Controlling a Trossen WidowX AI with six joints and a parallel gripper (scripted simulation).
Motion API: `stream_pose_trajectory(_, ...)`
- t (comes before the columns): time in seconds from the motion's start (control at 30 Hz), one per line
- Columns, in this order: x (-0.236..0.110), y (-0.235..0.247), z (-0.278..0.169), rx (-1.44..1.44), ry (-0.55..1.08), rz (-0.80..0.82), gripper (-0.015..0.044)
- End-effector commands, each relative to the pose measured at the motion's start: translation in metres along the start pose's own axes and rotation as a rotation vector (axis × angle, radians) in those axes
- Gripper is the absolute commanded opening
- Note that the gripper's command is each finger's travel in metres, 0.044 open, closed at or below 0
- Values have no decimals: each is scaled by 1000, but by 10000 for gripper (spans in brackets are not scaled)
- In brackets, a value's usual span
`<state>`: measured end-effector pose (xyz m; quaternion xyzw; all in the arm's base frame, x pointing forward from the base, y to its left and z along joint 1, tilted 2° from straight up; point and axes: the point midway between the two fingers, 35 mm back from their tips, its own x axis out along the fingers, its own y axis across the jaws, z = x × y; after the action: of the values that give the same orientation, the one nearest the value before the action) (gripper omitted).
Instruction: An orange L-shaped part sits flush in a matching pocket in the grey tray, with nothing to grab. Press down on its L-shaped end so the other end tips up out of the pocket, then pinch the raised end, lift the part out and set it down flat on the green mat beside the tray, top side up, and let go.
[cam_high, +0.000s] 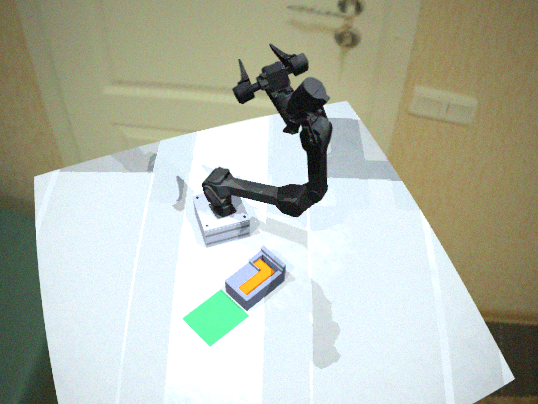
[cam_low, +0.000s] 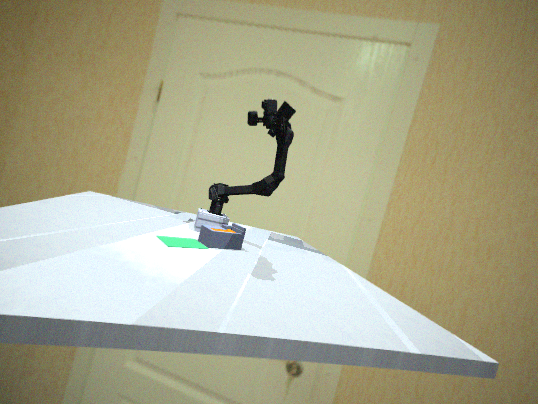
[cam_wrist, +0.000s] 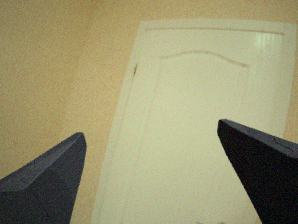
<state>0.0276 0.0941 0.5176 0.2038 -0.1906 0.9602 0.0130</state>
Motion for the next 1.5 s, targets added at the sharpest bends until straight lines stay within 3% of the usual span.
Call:
stream_pose_trajectory(0.0,1,1,0,4,-5,8,374)
stream_pose_trajectory(0.27,28,23,-4,19,-19,148,180)
stream_pose_trajectory(0.57,68,81,-8,101,-40,473,180)
stream_pose_trajectory(0.83,81,190,-9,135,-31,981,180)
stream_pose_trajectory(1.1,18,294,-3,58,-40,1496,180)
stream_pose_trajectory(1.27,-52,334,-5,-60,-62,1796,180)
stream_pose_trajectory(1.47,-149,347,-20,-259,-126,2118,180)
